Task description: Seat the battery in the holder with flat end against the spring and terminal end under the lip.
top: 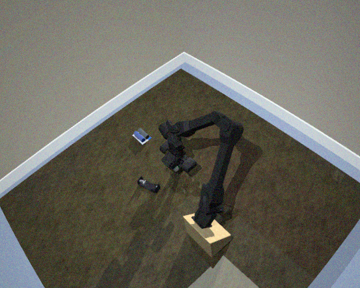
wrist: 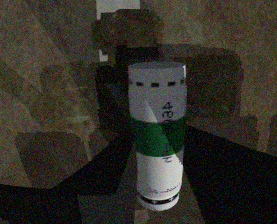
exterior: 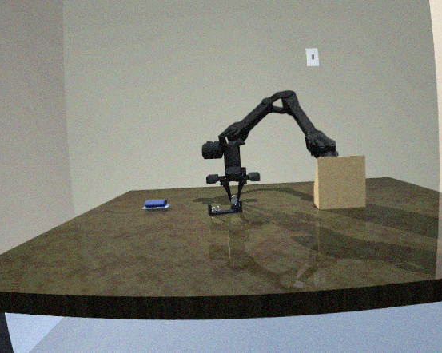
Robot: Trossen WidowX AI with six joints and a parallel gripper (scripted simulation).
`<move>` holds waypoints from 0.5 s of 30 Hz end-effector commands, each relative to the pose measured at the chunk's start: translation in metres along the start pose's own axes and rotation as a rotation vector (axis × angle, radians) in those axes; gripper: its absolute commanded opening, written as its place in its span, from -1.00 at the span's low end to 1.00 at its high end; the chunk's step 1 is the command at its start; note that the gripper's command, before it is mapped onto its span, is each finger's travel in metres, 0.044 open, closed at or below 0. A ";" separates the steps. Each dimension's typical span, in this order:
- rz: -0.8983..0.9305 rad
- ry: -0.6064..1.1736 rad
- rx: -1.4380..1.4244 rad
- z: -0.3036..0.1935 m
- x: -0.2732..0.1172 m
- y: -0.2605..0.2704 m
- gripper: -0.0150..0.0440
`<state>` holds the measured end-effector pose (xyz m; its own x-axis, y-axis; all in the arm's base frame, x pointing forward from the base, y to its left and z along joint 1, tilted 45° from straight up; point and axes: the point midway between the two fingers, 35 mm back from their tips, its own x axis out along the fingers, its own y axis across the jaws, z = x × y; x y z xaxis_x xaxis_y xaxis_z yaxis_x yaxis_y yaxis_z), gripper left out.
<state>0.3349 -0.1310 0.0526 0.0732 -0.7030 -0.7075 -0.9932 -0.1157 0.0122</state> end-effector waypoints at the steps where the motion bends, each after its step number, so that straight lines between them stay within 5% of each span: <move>1: -0.001 -0.004 -0.005 0.001 -0.001 0.000 -0.23; 7: -0.001 -0.006 -0.004 0.001 -0.048 0.000 -0.23; 15: -0.001 -0.014 0.151 0.020 -0.053 -0.008 -0.23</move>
<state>0.3359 -0.0868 0.0827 0.0824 -0.6935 -0.7157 -0.9966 -0.0553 -0.0611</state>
